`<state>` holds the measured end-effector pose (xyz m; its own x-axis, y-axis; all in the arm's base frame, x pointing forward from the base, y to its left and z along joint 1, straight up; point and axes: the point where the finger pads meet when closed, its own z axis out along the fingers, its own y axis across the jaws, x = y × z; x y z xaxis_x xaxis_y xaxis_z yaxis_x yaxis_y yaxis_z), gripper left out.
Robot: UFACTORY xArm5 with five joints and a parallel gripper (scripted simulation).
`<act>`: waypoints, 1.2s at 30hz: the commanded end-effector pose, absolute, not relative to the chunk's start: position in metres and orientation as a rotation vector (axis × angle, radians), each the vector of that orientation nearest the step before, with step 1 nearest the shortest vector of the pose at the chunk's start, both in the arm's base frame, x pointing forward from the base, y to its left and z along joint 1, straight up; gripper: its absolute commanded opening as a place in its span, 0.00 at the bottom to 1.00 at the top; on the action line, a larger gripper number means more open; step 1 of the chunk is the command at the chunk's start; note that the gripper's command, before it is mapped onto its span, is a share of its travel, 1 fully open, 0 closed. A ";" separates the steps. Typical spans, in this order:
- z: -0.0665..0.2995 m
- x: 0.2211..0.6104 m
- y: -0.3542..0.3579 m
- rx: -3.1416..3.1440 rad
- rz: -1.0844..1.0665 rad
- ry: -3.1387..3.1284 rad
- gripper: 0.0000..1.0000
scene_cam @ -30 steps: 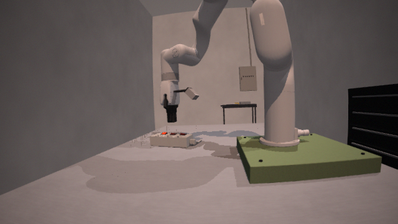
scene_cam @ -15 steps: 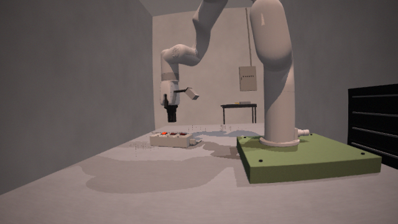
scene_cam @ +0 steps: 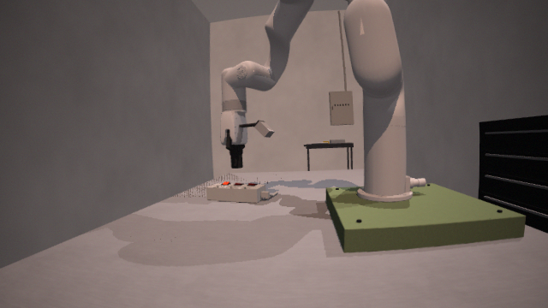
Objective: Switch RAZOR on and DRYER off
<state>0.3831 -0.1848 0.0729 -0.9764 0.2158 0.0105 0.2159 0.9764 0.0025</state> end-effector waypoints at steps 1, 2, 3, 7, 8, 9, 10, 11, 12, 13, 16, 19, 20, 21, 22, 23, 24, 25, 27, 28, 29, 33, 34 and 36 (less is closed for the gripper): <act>0.073 0.384 -0.185 -0.340 -0.004 -3.116 0.00; 0.073 0.384 -0.185 -0.340 -0.004 -3.116 0.00; 0.073 0.384 -0.185 -0.340 -0.004 -3.116 0.00; 0.071 0.384 -0.185 -0.340 -0.004 -3.116 0.00; 0.070 0.384 -0.185 -0.340 -0.004 -3.116 0.00; 0.070 0.384 -0.185 -0.340 -0.004 -3.116 0.00; 0.070 0.384 -0.185 -0.340 -0.004 -3.116 0.00; 0.069 0.384 -0.185 -0.340 -0.004 -3.116 0.00; 0.068 0.384 -0.185 -0.340 -0.004 -3.116 0.00; 0.067 0.384 -0.185 -0.340 -0.004 -3.116 0.00; 0.064 0.384 -0.185 -0.340 -0.004 -3.116 0.00; 0.060 0.384 -0.185 -0.340 -0.004 -3.116 0.00; 0.059 0.384 -0.185 -0.340 -0.004 -3.116 0.00; 0.058 0.384 -0.185 -0.340 -0.004 -3.116 0.00; 0.057 0.384 -0.185 -0.340 -0.004 -3.116 0.00; 0.055 0.384 -0.185 -0.340 -0.004 -3.116 0.00; 0.054 0.384 -0.185 -0.340 -0.004 -3.116 0.00; 0.053 0.384 -0.185 -0.340 -0.004 -3.116 0.00; 0.053 0.384 -0.185 -0.340 -0.004 -3.116 0.00; 0.051 0.384 -0.185 -0.340 -0.004 -3.116 0.00; 0.050 0.384 -0.185 -0.340 -0.004 -3.116 0.00; 0.044 0.384 -0.185 -0.340 -0.004 -3.116 0.00; 0.043 0.384 -0.185 -0.340 -0.004 -3.116 0.00; 0.041 0.384 -0.185 -0.340 -0.004 -3.116 0.00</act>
<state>0.3830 -0.1845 0.0431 -0.9764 0.2159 0.0108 0.2159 0.9764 0.0025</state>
